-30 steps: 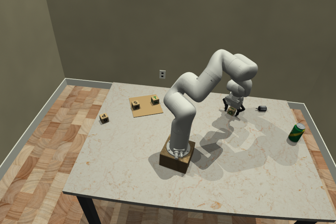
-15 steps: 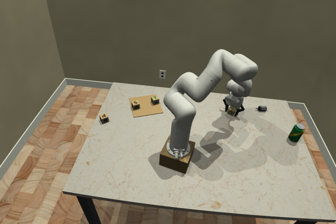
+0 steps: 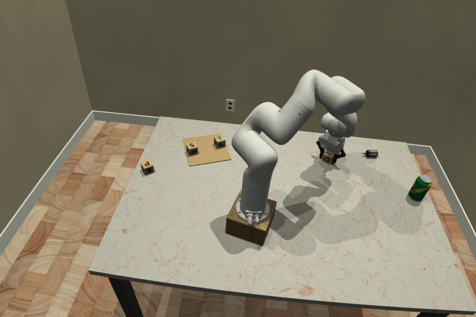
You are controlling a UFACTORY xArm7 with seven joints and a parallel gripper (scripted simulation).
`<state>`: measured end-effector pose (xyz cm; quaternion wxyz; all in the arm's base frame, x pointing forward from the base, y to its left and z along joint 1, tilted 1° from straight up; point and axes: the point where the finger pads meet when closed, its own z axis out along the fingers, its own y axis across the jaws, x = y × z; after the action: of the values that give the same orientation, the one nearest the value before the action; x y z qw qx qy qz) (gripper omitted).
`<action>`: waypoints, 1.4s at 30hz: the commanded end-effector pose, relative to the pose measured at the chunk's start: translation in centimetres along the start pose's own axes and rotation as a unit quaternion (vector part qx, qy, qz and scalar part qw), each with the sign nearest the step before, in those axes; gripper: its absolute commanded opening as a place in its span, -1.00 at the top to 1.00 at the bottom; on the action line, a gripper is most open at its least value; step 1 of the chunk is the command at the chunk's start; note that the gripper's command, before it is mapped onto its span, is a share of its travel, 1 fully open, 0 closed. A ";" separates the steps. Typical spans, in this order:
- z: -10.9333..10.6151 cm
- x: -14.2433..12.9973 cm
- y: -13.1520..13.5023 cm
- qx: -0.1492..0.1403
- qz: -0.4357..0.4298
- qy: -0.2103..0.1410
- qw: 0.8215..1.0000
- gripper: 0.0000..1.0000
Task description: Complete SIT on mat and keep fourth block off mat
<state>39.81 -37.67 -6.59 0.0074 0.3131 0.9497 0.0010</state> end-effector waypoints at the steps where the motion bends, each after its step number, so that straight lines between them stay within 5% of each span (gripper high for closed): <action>1: -0.2 -0.2 0.0 0.000 0.000 -0.002 1.000 0.12; 42: -1.2 -0.2 0.0 0.000 0.000 -0.002 1.000 0.12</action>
<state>39.55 -37.36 -6.39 0.0030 0.3127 0.9498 0.0033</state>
